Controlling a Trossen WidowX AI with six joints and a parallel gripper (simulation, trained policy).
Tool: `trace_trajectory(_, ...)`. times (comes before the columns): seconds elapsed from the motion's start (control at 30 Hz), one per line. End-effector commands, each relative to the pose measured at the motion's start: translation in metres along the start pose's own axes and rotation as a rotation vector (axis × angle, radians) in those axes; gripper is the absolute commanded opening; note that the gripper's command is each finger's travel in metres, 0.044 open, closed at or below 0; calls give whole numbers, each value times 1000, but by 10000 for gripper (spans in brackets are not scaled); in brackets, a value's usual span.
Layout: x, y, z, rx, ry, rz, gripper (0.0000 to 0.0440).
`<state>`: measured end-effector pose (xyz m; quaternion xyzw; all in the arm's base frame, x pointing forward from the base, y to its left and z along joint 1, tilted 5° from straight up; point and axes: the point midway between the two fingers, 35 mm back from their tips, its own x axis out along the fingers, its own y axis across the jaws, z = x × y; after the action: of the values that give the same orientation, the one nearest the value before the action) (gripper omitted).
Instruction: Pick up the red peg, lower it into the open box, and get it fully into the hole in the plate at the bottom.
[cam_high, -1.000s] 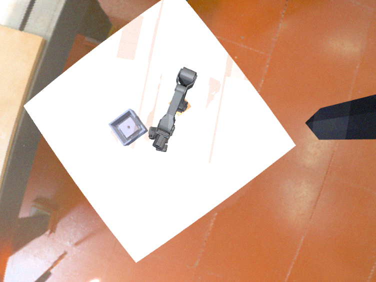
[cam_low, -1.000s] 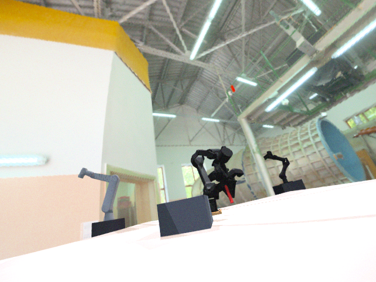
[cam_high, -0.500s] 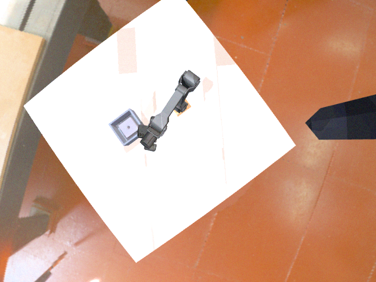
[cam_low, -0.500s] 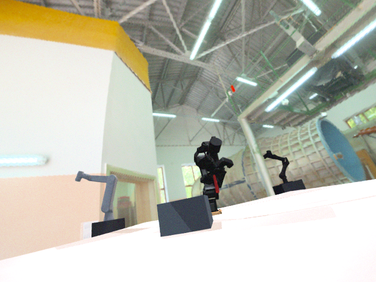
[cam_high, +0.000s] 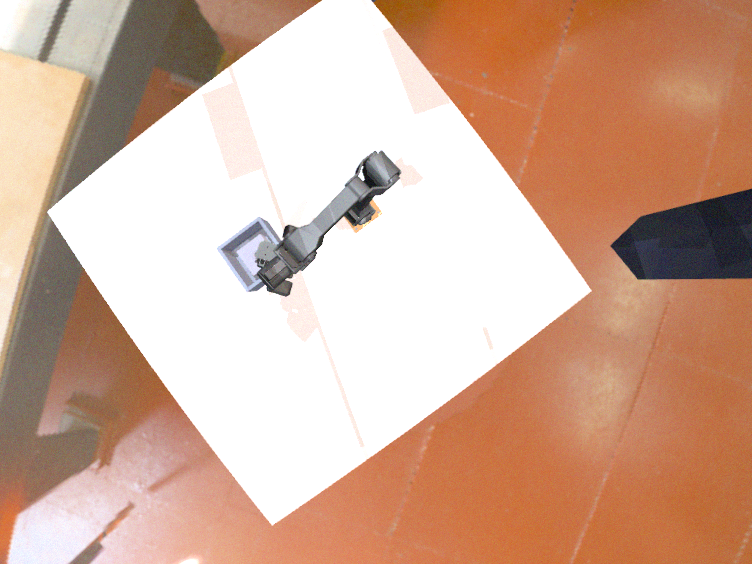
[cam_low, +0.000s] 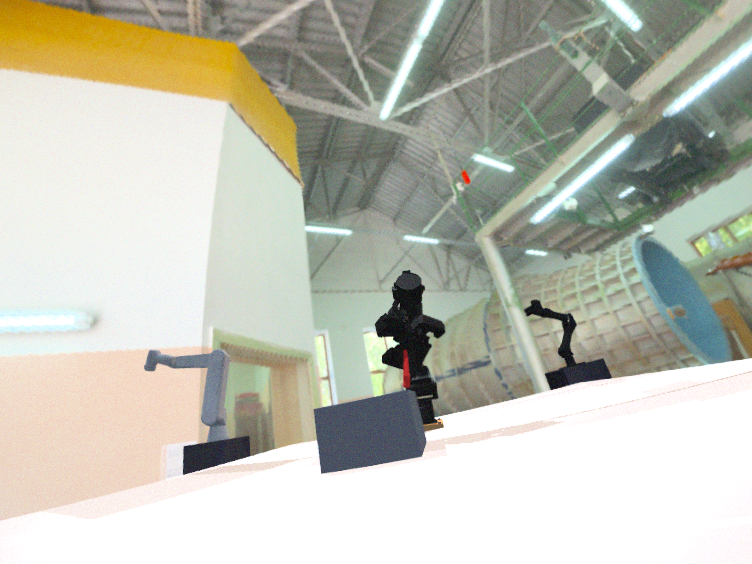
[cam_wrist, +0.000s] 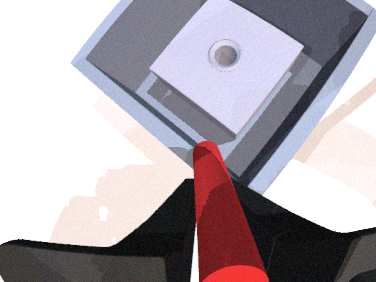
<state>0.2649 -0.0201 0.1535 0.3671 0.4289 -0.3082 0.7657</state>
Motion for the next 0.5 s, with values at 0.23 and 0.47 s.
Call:
trace_trajectory(0.23, 16, -5, 30, 37, -43, -34, 1)
trace_trajectory(0.47, 29, -8, 45, 60, -47, -52, 5)
